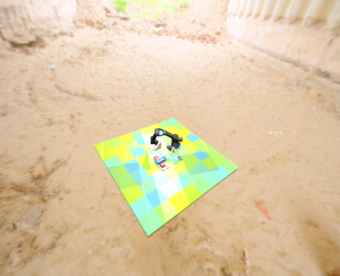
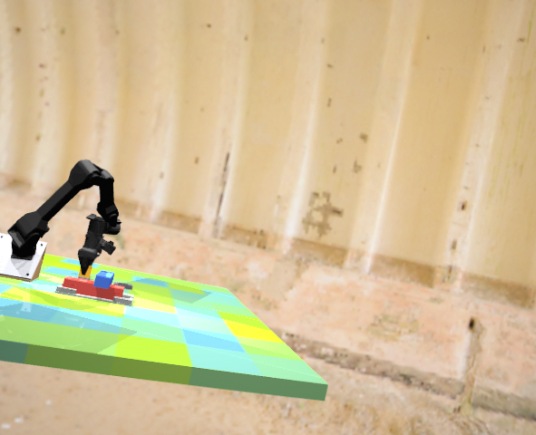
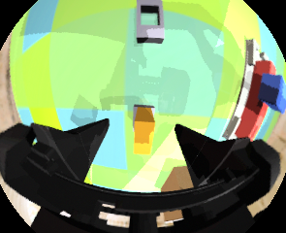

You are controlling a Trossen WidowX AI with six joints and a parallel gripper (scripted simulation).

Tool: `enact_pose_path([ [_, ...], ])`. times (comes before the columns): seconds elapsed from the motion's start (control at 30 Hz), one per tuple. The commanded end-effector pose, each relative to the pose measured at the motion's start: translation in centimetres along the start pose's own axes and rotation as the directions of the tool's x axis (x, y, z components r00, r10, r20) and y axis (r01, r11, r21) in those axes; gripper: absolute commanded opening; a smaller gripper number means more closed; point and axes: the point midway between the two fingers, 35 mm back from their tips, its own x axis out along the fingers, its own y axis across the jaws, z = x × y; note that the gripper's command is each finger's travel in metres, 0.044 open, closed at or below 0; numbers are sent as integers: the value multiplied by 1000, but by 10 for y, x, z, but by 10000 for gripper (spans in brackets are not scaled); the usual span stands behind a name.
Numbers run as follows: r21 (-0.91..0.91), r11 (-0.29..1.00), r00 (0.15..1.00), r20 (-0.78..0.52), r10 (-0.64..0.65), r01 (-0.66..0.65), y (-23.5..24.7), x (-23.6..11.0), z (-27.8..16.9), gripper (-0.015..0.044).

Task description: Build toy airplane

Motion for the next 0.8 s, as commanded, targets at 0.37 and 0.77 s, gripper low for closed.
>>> enact_pose_path([
  [0.37,-10,1000,1000,-2,-11,11,-1,6,-2,99],
  [0.77,-11,1000,1000,-2,-11,11,-1,5,-2,0],
])
